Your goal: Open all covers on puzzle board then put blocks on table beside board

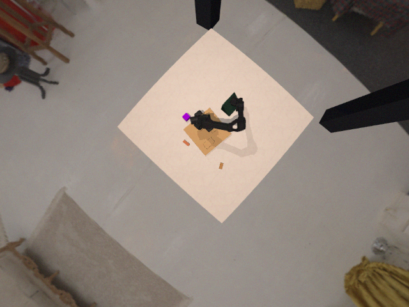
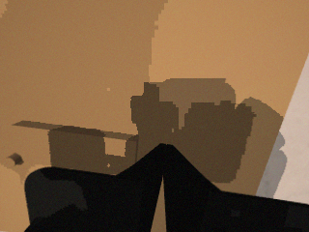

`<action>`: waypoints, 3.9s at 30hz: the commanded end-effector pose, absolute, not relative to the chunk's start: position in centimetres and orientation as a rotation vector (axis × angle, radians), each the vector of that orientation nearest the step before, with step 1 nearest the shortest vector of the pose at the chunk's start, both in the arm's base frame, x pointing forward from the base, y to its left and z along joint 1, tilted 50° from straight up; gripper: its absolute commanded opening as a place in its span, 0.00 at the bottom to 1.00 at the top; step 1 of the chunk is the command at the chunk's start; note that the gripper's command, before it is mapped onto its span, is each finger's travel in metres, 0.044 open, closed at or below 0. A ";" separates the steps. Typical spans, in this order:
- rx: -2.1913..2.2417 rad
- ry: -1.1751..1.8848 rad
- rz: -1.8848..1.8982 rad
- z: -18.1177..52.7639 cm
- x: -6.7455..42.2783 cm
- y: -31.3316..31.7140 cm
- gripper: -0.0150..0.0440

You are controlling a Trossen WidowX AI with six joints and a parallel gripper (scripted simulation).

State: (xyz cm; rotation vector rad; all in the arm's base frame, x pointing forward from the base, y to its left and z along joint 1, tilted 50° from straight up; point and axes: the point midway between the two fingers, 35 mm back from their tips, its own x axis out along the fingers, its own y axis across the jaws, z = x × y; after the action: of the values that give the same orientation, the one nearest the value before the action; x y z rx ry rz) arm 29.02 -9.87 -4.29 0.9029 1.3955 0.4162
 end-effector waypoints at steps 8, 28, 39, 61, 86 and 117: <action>0.911 1.396 0.419 -5.0 29.1 -8.8 0.25; 0.910 1.395 0.419 -5.1 30.7 -9.5 0.25; 0.910 1.395 0.419 -5.2 31.8 -9.9 0.25; 0.909 1.393 0.419 -5.3 33.9 -10.5 0.25; 0.909 1.392 0.420 -5.5 36.3 -11.2 0.25; 0.907 1.392 0.418 -3.7 37.0 -13.6 0.25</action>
State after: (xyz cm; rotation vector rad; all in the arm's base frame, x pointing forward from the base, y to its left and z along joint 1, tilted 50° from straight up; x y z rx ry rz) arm 36.96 -13.23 -4.01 0.9140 1.3906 0.4174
